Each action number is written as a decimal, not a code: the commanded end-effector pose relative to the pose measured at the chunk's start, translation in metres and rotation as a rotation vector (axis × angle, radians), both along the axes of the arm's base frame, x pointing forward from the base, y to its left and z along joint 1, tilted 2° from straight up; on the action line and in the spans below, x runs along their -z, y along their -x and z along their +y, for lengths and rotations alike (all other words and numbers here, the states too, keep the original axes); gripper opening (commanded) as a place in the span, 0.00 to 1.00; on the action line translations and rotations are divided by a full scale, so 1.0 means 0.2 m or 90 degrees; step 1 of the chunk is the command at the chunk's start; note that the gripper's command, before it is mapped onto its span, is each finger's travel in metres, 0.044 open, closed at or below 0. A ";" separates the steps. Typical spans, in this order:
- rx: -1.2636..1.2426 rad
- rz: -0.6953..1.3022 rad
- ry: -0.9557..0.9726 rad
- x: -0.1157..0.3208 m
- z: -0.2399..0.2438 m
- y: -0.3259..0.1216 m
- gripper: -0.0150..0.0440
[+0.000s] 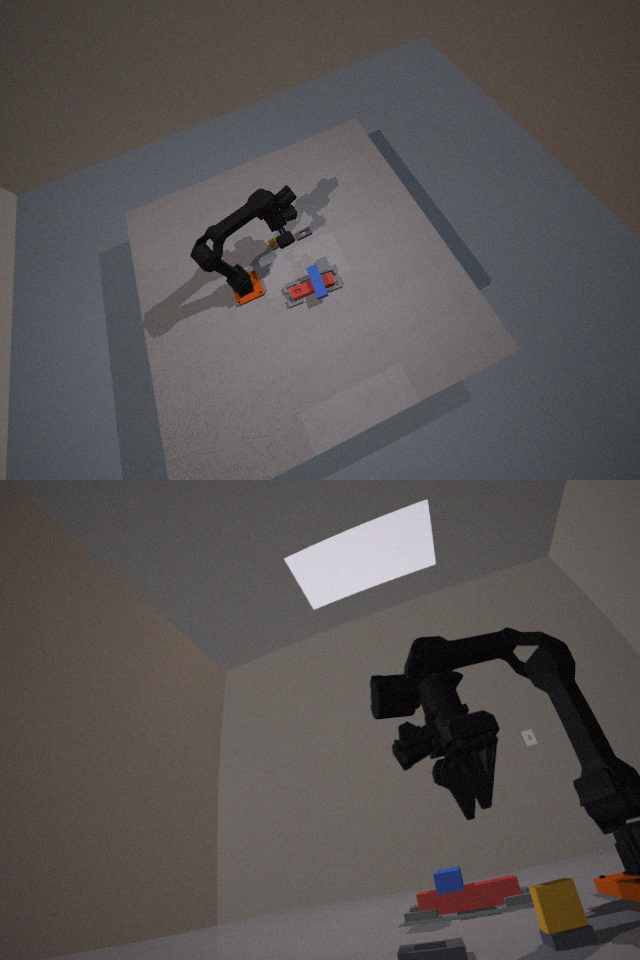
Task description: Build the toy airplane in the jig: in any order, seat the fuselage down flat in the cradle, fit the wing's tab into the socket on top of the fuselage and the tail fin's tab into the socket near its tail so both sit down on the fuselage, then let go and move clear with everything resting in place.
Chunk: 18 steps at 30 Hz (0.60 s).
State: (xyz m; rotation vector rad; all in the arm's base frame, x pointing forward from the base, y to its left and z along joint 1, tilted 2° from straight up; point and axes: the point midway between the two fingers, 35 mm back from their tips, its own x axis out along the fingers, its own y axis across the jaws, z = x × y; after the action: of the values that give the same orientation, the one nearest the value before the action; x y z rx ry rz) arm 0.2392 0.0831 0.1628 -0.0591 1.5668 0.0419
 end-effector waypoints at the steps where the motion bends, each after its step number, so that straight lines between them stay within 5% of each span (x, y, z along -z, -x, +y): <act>1: 0.004 0.003 -0.003 0.01 0.16 0.15 1.00; 18: 0.004 0.004 -0.003 0.33 0.22 0.22 1.00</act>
State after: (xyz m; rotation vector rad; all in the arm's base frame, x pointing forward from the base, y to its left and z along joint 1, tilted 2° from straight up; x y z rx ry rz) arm 0.1942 0.1251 0.1022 -0.0588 1.5795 0.0388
